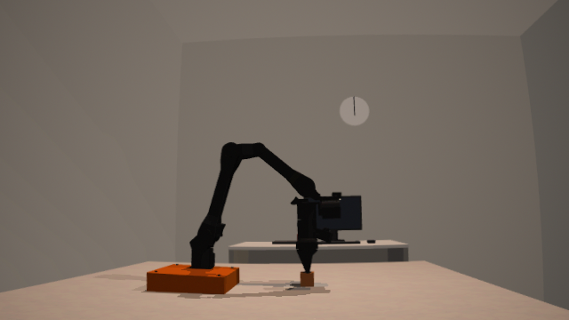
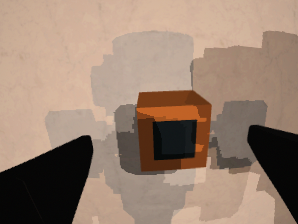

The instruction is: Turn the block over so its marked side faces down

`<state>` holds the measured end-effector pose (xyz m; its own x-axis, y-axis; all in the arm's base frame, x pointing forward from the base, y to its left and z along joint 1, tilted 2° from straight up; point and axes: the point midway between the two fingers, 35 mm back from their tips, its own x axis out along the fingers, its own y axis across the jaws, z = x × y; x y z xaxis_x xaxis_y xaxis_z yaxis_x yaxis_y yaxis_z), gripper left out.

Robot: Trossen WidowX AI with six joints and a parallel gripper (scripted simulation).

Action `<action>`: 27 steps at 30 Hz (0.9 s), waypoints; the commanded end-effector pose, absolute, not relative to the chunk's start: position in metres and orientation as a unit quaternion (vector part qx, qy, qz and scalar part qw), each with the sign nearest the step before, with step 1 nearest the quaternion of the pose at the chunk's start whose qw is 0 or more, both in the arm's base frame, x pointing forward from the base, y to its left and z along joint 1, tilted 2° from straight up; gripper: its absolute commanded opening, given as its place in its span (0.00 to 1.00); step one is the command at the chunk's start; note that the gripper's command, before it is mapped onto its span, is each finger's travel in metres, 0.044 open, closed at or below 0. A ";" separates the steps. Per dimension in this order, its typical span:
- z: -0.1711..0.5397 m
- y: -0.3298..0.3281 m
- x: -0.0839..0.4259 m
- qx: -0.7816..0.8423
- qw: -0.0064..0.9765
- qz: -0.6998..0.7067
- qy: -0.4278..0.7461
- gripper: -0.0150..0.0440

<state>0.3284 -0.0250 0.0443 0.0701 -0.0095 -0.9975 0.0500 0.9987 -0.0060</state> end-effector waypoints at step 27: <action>0.024 -0.026 0.327 0.016 0.727 -0.024 0.686 0.50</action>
